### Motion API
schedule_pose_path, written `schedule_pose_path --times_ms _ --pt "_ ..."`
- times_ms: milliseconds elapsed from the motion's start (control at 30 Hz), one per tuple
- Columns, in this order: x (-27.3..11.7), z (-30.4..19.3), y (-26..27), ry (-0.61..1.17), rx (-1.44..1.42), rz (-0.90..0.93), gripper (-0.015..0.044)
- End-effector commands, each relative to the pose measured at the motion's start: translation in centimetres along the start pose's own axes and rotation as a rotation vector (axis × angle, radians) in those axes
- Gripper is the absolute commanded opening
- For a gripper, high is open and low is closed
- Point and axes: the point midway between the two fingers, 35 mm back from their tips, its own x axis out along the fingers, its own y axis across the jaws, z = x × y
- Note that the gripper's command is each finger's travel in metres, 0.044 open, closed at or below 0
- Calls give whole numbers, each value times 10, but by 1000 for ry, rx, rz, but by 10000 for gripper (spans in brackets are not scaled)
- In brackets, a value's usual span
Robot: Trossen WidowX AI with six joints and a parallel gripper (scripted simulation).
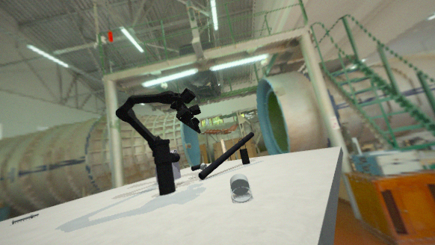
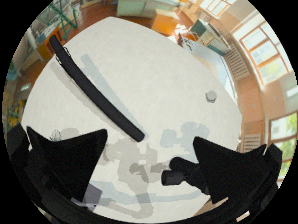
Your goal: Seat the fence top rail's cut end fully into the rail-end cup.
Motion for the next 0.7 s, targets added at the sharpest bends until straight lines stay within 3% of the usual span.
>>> schedule_pose_path --times_ms 0,500,667 --pt "-4 -27 -22 -7 -307 43 440" --pt "-25 -122 -72 -122 -1395 52 440" --pt "-27 -127 -73 -126 -1444 47 440"
